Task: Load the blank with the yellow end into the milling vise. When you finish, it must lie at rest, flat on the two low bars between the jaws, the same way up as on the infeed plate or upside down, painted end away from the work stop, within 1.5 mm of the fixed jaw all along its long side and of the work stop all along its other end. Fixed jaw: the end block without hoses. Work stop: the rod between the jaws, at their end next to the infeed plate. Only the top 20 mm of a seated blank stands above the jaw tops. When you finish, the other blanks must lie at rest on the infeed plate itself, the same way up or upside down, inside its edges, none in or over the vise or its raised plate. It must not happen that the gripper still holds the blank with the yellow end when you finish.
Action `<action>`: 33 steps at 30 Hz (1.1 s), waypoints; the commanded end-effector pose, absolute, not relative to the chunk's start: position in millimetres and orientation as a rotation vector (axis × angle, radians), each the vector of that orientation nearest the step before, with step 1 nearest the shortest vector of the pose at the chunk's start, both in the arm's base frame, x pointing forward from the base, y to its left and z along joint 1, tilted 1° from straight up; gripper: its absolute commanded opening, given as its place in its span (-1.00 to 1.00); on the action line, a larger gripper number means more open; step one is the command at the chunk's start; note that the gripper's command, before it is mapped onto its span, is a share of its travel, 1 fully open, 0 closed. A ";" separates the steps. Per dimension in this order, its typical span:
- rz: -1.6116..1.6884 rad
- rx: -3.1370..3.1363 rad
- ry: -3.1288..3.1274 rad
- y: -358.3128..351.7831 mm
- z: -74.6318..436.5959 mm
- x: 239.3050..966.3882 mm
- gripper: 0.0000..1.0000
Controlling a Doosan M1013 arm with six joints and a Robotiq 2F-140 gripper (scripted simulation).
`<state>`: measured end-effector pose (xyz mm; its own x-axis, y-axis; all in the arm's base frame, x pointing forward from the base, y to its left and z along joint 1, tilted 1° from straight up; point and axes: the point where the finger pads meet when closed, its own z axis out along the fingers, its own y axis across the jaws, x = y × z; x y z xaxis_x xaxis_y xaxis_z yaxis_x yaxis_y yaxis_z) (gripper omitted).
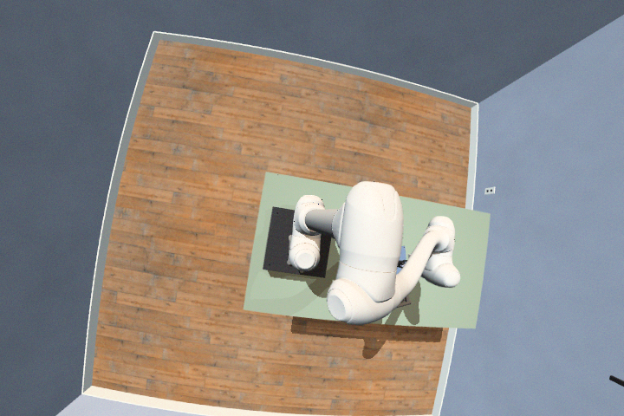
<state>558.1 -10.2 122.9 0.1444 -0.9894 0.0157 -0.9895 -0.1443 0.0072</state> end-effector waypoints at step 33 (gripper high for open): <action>0.011 2.365 -2.045 -1.0 62.6 558.7 1.00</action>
<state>558.5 -3.3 62.9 0.1445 -0.9894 0.0156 -0.9895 -0.1444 0.0072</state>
